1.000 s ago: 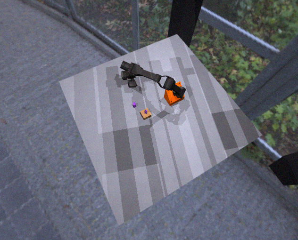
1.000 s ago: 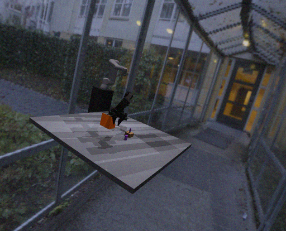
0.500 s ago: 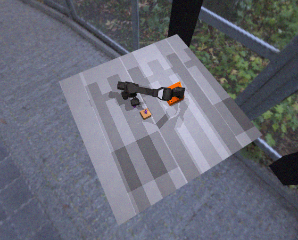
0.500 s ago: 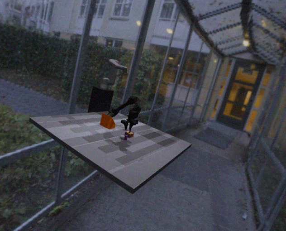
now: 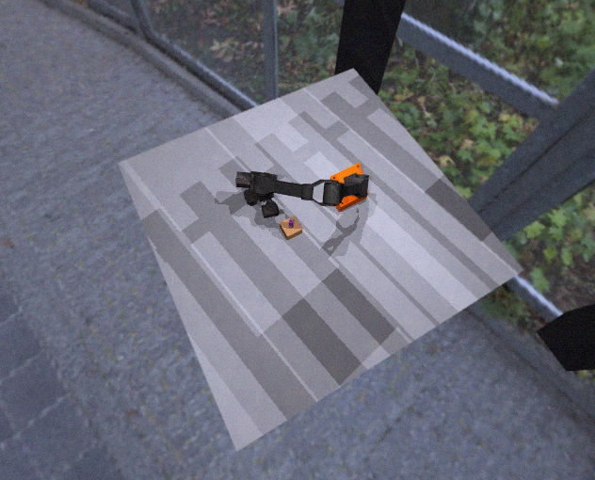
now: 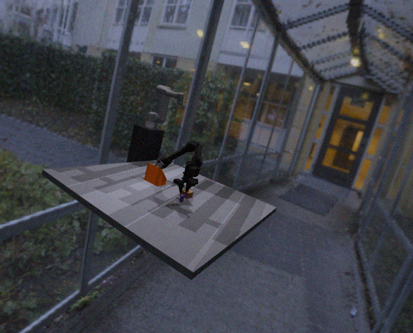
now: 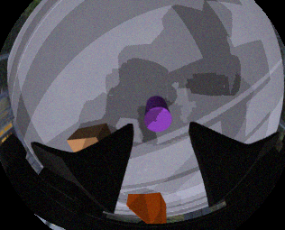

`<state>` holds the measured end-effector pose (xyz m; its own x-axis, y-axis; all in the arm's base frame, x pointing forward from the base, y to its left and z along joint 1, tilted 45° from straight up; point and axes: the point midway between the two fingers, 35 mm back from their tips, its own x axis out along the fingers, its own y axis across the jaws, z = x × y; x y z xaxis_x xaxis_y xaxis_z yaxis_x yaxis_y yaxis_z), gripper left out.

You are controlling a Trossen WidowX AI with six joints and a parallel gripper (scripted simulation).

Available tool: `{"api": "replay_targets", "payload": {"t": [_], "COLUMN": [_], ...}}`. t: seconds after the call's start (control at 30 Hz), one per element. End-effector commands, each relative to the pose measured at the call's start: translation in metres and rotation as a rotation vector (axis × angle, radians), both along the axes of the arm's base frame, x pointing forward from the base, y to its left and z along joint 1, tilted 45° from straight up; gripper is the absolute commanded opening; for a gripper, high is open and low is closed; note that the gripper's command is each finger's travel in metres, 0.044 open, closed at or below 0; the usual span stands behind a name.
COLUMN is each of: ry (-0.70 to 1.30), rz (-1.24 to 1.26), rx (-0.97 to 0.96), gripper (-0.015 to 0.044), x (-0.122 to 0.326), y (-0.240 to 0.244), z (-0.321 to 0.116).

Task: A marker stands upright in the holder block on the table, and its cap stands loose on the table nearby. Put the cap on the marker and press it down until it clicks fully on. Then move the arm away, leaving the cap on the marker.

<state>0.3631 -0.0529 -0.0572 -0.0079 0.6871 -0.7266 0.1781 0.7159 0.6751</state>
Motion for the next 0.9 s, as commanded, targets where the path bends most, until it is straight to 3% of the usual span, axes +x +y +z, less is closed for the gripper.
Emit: {"api": "replay_targets", "payload": {"t": [0.0,0.87], "ry": [0.008,0.008], "rz": [-0.003,-0.003], "rx": [0.007,0.009], "gripper": [0.0245,0.0245], "x": [-0.002,-0.002], "y": [0.005,0.035], "z": [-0.004,-0.033]}}
